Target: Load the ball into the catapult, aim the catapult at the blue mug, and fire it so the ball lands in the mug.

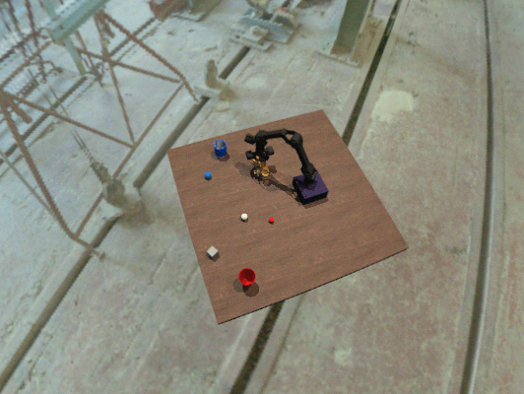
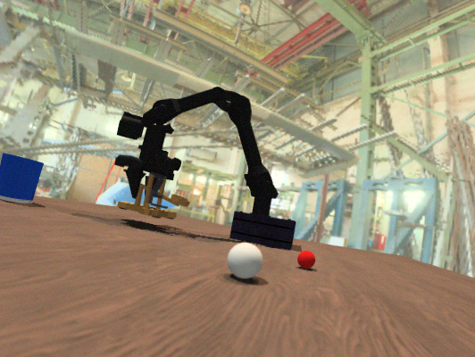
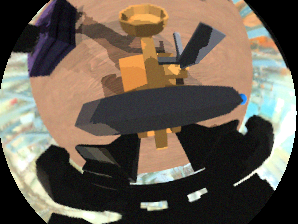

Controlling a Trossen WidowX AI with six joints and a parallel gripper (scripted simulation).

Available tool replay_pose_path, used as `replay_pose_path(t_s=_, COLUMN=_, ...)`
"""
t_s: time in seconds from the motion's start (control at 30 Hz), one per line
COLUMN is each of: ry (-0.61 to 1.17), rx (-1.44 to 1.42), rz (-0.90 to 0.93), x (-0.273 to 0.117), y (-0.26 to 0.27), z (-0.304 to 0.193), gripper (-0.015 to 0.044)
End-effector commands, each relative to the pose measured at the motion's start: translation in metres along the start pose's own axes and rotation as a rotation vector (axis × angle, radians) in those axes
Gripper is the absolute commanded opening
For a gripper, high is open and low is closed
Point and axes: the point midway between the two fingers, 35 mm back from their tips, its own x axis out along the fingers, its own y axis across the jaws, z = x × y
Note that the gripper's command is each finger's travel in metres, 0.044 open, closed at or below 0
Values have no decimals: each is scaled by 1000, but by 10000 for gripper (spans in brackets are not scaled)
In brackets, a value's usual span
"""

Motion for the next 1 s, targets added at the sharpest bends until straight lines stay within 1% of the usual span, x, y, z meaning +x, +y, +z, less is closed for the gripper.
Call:
replay_pose_path(t_s=0.0, ry=-1, rx=-4, rz=-5, x=5, y=-1, z=0, gripper=0)
replay_pose_path(t_s=0.53, ry=-2, rx=-5, rz=-5, x=31, y=-2, z=1, gripper=0)
replay_pose_path(t_s=0.73, ry=0, rx=-1, rz=0, x=28, y=-1, z=0, gripper=0)
replay_pose_path(t_s=0.97, ry=0, rx=-1, rz=0, x=28, y=-1, z=0, gripper=184)
